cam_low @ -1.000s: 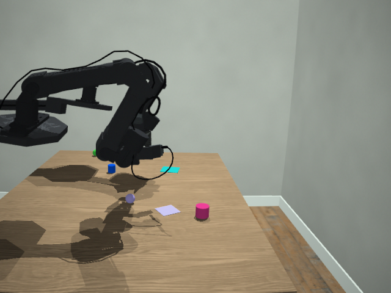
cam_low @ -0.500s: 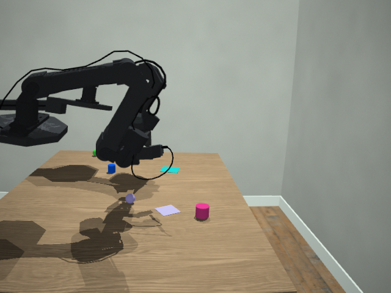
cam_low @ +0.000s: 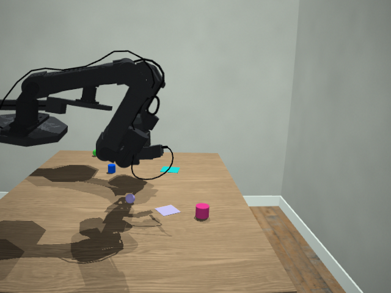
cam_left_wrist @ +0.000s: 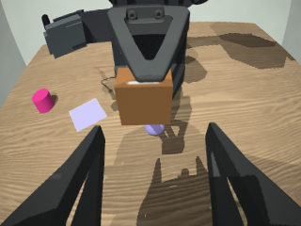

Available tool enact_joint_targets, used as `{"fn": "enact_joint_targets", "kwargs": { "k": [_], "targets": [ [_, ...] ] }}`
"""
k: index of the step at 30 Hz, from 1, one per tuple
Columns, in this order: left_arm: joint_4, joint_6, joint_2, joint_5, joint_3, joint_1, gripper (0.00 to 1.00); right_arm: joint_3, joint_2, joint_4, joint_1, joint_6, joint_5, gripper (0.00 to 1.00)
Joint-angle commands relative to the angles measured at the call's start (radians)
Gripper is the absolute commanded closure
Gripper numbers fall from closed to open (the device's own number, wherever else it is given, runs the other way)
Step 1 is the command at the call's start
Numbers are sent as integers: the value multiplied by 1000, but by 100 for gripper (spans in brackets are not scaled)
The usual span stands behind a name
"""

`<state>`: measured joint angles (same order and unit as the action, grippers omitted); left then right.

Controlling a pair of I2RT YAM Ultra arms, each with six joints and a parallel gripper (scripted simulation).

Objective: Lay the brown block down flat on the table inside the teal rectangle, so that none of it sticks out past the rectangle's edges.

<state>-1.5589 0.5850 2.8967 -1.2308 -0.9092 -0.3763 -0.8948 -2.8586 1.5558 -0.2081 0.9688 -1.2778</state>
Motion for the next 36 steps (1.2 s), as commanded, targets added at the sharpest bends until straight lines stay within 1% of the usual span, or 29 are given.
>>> {"fn": "enact_joint_targets", "kwargs": {
  "k": [1,4,7,11,17,23,36],
  "targets": [
    [-10,-27,-8,21,-23,-28,36,-17,-10,11,6,4,0,73],
    [29,24,-9,-29,-11,-11,36,-17,-10,11,6,4,0,73],
    [46,62,-22,-73,19,41,36,-17,-10,11,6,4,0,73],
    [73,94,-42,-95,38,85,36,-17,-10,11,6,4,0,73],
    [97,114,-60,-86,46,97,36,-17,-10,11,6,4,0,73],
    [110,120,-52,-94,46,90,36,-17,-10,11,6,4,0,73],
    [7,28,-22,-25,6,27,36,-17,-10,11,6,4,0,73]
  ]
}}
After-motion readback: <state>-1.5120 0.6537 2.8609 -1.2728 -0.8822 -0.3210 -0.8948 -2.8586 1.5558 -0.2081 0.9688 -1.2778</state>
